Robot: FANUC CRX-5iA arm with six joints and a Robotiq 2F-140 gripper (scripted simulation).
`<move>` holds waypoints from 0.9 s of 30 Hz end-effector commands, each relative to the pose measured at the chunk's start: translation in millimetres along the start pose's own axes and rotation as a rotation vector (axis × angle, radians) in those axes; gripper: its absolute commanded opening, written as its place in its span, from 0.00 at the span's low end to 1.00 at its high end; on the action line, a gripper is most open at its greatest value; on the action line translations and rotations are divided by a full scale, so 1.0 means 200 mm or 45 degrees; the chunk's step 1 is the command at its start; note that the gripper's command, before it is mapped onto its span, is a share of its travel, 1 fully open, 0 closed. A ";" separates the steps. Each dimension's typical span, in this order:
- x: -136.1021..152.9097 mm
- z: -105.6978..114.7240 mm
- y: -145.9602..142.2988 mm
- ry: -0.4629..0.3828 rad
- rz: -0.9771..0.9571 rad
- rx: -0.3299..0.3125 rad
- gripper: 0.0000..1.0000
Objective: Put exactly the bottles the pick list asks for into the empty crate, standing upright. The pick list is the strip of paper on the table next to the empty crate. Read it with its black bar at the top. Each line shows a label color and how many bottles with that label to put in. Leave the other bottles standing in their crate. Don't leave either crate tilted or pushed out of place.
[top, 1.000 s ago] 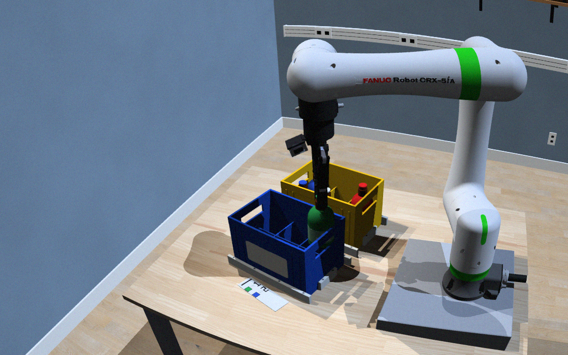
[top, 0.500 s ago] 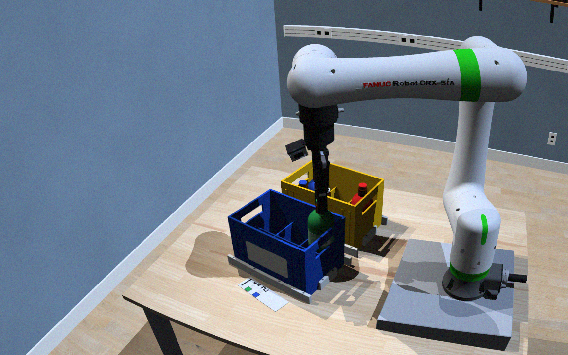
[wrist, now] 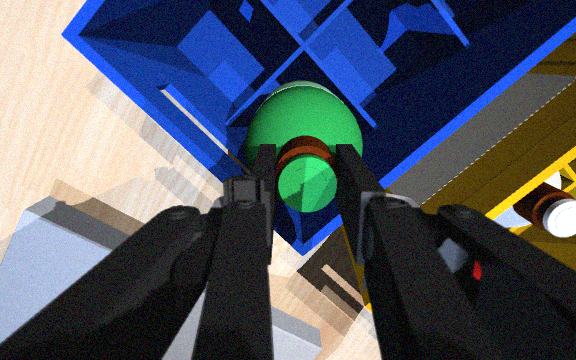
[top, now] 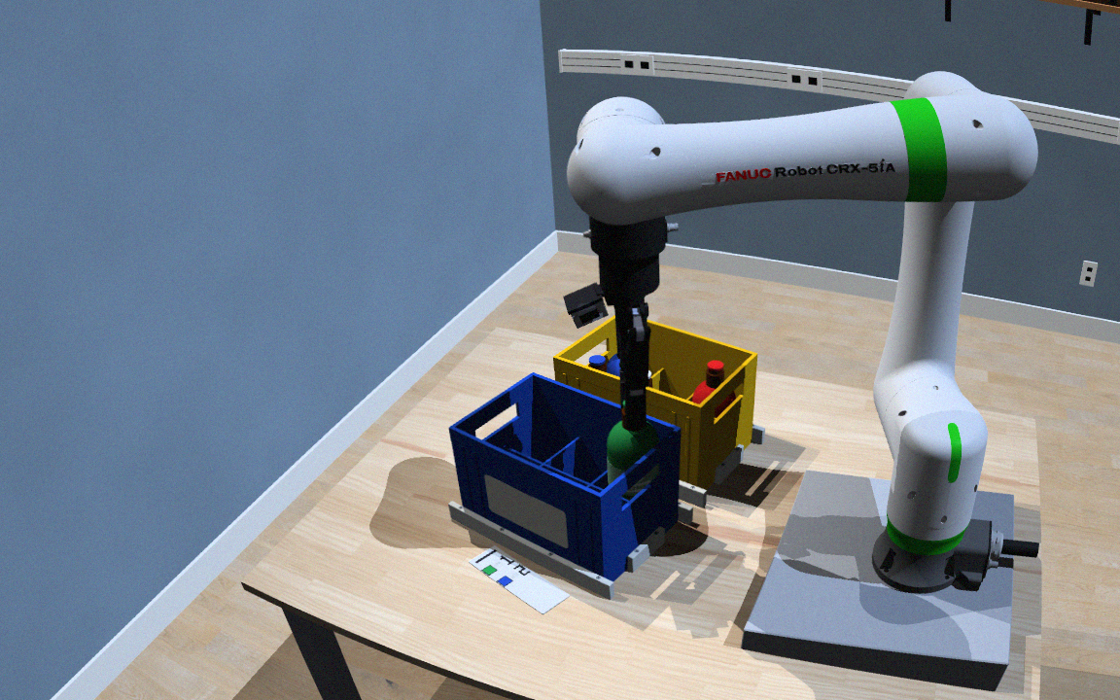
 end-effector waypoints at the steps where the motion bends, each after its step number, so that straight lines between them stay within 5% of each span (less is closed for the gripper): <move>1: 0.00 -0.01 0.00 0.002 0.000 0.002 0.10; 27: 0.00 -0.12 0.00 0.002 0.000 0.002 0.10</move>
Point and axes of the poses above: the point where the finger pads meet when closed, its own z axis back along the fingers, its own y axis across the jaws, x = y × z, the point moved 1 cm from there along z, back along the fingers, and after that the axes turned 15 degrees about z, right-handed, at the moved point
